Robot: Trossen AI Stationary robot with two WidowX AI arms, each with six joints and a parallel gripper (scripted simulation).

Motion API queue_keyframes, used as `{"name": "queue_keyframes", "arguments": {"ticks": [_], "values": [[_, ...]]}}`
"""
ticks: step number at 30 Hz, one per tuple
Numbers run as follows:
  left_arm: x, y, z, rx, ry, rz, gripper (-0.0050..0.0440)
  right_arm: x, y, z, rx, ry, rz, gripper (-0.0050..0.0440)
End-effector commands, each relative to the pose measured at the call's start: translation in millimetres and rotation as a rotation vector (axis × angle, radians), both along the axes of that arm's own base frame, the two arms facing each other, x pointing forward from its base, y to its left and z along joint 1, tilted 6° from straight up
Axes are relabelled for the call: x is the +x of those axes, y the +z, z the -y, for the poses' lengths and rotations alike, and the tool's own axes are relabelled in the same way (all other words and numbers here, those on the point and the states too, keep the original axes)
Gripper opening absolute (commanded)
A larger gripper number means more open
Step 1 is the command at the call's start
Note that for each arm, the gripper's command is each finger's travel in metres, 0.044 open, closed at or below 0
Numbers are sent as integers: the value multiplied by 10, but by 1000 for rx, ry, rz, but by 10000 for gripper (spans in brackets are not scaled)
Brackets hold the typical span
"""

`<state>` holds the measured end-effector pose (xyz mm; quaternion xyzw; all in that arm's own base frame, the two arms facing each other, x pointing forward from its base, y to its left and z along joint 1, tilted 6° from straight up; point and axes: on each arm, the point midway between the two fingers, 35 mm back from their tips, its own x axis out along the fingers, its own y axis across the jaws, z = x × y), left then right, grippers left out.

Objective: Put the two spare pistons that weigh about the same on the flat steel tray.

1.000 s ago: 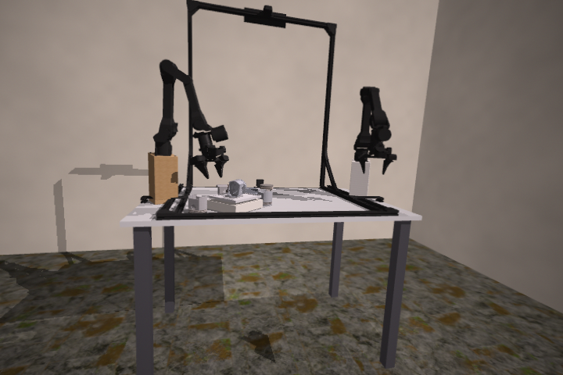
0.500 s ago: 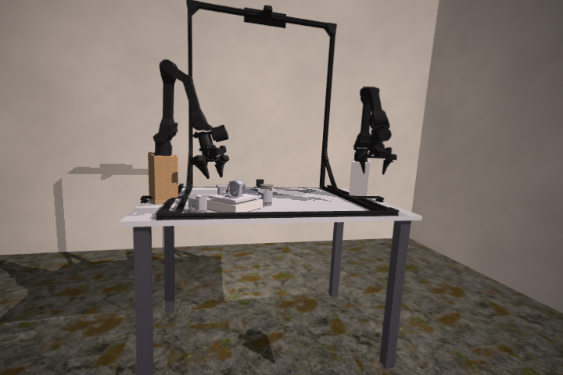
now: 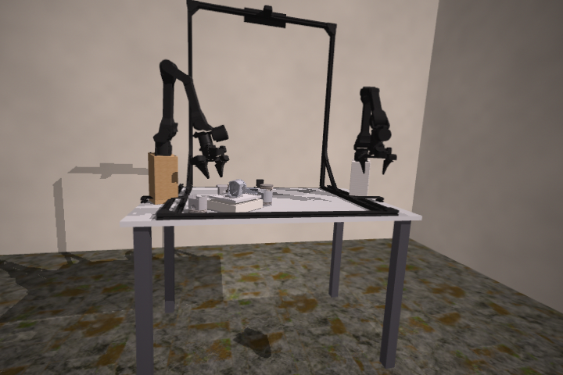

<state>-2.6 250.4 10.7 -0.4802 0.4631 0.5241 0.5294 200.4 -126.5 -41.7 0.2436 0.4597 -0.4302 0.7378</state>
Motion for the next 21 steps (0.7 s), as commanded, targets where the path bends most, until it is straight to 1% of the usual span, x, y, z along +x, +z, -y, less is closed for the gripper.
{"name": "queue_keyframes", "arguments": {"ticks": [1,18,21], "values": [[3,1,1,0,-3,2,440,0,-2,-5,3,5,-2,378],[3,1,1,0,-3,2,440,1,-1,-5,3,5,-2,378],[3,1,1,0,-3,2,440,82,62,105,36,50,-59,378]]}}
